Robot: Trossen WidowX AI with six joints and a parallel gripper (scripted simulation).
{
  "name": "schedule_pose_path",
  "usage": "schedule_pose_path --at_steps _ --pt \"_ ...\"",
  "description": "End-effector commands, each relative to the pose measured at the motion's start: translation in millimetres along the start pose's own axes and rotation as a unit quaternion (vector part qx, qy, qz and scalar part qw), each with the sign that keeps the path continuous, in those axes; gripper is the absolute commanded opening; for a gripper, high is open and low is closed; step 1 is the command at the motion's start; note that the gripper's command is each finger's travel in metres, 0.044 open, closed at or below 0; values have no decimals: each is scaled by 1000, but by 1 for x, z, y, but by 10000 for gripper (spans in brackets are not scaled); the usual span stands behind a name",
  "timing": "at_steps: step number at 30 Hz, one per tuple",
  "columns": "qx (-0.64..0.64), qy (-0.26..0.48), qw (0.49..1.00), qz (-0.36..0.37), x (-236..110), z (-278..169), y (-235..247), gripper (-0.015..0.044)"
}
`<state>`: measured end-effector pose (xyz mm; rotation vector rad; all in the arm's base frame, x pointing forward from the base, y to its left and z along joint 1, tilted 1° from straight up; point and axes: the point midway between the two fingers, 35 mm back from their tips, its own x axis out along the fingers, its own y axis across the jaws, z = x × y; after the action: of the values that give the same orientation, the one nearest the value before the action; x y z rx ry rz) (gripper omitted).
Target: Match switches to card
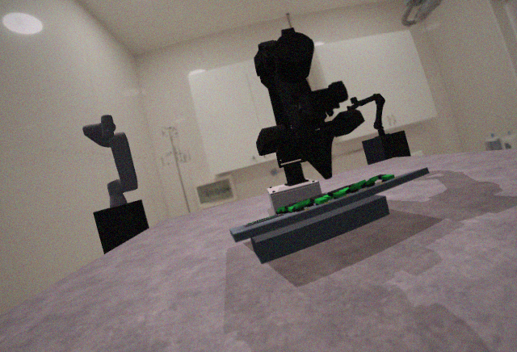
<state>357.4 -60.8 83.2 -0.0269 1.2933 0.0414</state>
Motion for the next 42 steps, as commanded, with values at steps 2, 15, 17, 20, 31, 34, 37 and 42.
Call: schedule_pose_path --at_steps 2,15,17,20,31,34,37,42 --pt "2 6 1000 1 7 -3 0 0" --pt "2 6 1000 1 20 -3 1 0" --pt "2 6 1000 1 20 -3 1 0" --pt "2 6 1000 1 20 -3 1 0" --pt "2 6 1000 1 20 -3 1 0" --pt "2 6 1000 1 20 -3 1 0" --pt "2 6 1000 1 20 -3 1 0" --pt "2 5 1000 1 20 -3 1 0"
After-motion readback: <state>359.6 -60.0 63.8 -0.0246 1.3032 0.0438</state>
